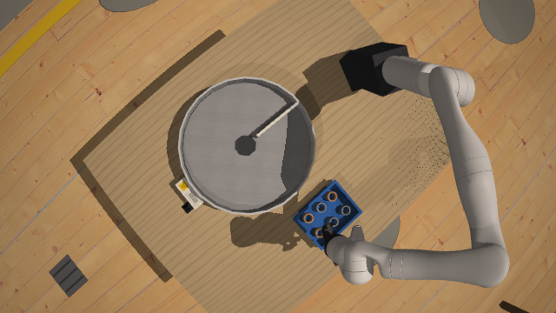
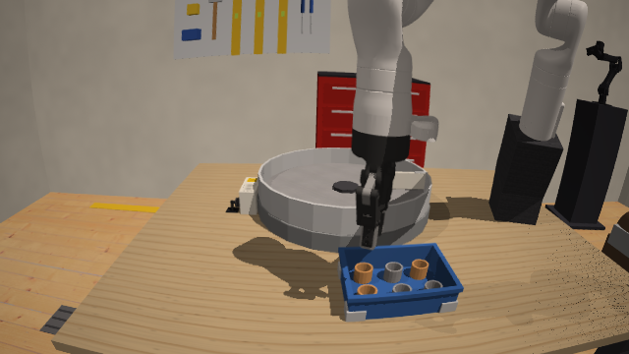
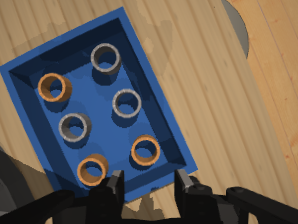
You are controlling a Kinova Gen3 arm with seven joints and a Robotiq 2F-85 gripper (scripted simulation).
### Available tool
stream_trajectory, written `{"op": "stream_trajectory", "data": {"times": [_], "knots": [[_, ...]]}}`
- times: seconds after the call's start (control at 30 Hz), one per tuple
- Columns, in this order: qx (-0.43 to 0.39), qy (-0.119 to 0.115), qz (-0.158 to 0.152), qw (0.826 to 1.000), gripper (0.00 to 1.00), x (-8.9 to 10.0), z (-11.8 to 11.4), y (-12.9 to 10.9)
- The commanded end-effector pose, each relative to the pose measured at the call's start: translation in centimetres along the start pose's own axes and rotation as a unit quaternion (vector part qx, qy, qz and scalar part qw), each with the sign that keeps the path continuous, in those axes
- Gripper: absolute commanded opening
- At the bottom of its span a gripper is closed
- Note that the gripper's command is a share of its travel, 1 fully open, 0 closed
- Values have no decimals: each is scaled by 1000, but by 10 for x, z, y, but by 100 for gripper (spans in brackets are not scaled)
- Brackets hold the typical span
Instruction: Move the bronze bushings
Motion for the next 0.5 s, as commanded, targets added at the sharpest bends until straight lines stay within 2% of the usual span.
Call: {"op": "stream_trajectory", "data": {"times": [0.0, 0.07, 0.13, 0.47], "knots": [[0, -2, 1, 1000, 39, -8, -1, 0], [0, -2, 1, 1000, 39, -16, -2, 0], [0, -2, 1, 1000, 39, -16, -2, 0], [0, -2, 1, 1000, 39, -60, -2, 0]]}}
Point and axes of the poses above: the point where the finger pads meet when closed, its own x axis back along the fingers, its own z axis across the jaws, y = z × x, the point moved 6 cm from there along x, back along the fingers, and after that the axes turned 1 degree about -x, right-handed, at the moved point
